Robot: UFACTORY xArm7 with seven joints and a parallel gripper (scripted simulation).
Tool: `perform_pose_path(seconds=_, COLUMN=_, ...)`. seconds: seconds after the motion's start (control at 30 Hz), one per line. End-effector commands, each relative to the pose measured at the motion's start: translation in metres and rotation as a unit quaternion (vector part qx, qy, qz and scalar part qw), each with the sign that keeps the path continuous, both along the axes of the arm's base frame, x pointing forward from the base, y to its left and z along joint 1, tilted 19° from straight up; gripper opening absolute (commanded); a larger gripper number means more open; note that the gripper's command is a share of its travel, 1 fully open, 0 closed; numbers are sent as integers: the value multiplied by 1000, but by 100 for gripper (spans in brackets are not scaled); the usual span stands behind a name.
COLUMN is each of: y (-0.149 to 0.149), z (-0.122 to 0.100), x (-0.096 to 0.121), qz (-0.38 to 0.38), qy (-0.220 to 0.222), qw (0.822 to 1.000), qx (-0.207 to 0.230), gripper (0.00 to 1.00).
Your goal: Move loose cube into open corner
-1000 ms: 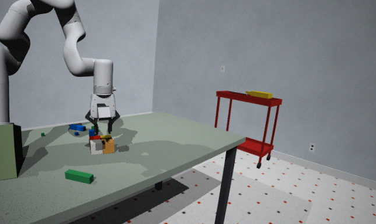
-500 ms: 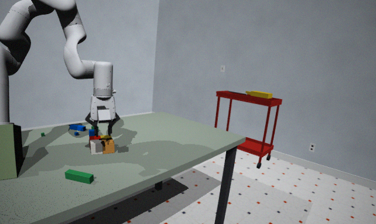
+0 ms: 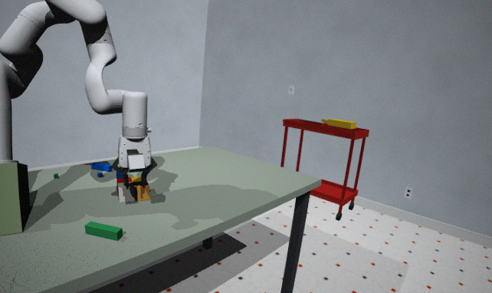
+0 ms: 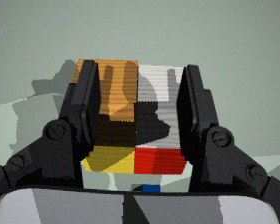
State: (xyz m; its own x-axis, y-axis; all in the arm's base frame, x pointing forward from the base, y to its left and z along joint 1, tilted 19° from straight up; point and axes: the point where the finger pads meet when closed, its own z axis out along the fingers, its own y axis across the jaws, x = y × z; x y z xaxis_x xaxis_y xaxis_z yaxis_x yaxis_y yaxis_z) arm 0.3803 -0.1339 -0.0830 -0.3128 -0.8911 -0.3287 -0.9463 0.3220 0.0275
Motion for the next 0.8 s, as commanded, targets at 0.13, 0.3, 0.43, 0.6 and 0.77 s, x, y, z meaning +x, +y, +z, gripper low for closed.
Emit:
perform_pose_path(seconds=0.13, y=7, z=-24, x=3, qz=-1, qy=-1, qw=1000, qx=-1, gripper=50)
perform_pose_path(seconds=0.3, y=11, z=-36, x=4, qz=-1, qy=-1, qw=1000, qx=-1, gripper=50)
perform_pose_path(seconds=0.43, y=12, z=-41, x=4, qz=-1, qy=-1, qw=1000, qx=-1, gripper=50)
perform_pose_path(seconds=0.6, y=15, z=-49, x=5, qz=-1, qy=-1, qw=1000, qx=-1, gripper=50)
perform_pose_path(seconds=0.77, y=17, z=-54, x=5, qz=-1, qy=-1, qw=1000, qx=-1, gripper=50)
